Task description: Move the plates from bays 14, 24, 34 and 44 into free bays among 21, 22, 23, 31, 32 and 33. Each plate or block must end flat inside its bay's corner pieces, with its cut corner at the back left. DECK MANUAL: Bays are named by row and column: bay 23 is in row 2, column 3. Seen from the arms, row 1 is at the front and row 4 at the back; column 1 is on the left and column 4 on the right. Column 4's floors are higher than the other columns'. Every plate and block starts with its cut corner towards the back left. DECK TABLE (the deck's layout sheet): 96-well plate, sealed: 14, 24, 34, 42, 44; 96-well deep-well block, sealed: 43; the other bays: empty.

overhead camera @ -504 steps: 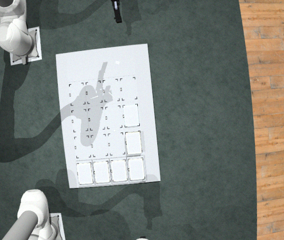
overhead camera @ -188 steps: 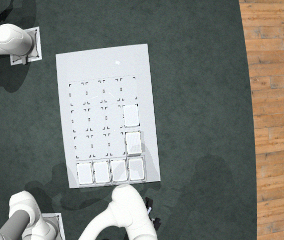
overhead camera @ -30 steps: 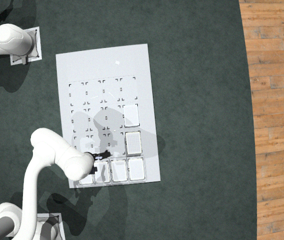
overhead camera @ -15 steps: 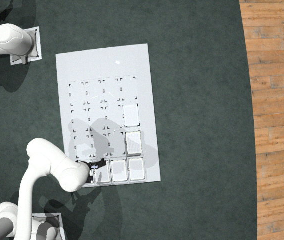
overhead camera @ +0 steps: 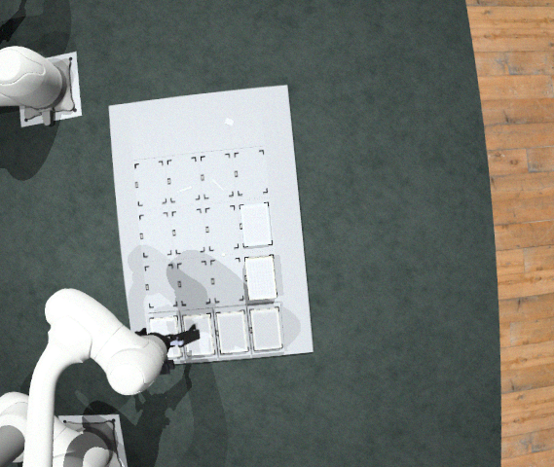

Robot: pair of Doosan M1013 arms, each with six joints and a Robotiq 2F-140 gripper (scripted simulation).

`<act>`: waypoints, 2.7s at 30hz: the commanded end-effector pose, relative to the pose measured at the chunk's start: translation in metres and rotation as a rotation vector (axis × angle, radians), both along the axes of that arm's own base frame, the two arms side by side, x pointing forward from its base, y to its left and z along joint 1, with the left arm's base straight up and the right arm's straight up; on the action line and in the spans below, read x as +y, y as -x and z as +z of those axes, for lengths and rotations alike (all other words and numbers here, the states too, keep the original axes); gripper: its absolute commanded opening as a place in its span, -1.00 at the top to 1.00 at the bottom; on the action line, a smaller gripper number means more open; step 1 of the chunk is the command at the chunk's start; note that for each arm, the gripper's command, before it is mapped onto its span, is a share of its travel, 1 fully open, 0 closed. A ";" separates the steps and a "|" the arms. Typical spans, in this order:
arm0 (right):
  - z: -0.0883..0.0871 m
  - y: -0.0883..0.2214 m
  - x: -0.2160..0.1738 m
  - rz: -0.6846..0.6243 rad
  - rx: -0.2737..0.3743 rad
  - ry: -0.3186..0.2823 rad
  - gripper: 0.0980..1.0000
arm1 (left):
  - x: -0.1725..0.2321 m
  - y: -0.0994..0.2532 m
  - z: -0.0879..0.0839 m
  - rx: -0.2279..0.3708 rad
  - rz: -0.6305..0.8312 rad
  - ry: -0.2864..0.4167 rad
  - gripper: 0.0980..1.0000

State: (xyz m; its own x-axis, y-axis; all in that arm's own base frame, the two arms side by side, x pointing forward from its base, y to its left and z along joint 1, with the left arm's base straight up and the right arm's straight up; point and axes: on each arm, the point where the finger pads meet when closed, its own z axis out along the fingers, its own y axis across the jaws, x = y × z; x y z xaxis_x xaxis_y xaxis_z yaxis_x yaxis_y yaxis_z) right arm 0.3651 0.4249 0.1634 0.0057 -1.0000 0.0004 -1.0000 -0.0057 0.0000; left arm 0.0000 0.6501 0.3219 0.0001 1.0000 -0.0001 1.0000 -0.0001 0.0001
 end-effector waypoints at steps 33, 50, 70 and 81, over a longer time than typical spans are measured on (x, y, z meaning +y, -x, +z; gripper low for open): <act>0.004 0.055 -0.096 0.000 0.000 -0.001 -1.00 | 0.000 0.000 0.001 0.000 0.000 -0.002 -1.00; 0.004 0.055 -0.096 0.000 -0.001 -0.001 -1.00 | 0.000 0.000 0.001 0.000 0.000 -0.002 -1.00; 0.004 0.055 -0.096 0.000 -0.001 -0.001 -1.00 | 0.000 0.000 0.001 0.000 0.000 -0.002 -1.00; 0.004 0.039 -0.096 0.000 -0.001 -0.001 -1.00 | 0.000 0.000 0.001 0.000 0.000 -0.002 -1.00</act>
State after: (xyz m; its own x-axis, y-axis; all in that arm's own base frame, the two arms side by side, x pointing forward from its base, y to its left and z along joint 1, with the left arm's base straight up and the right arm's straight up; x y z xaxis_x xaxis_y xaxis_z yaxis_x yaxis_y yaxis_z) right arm 0.3184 0.3280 0.1667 0.0057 -1.0000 0.0004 -1.0000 -0.0057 0.0001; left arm 0.0000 0.6501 0.3219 0.0001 1.0000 -0.0001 1.0000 -0.0001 0.0001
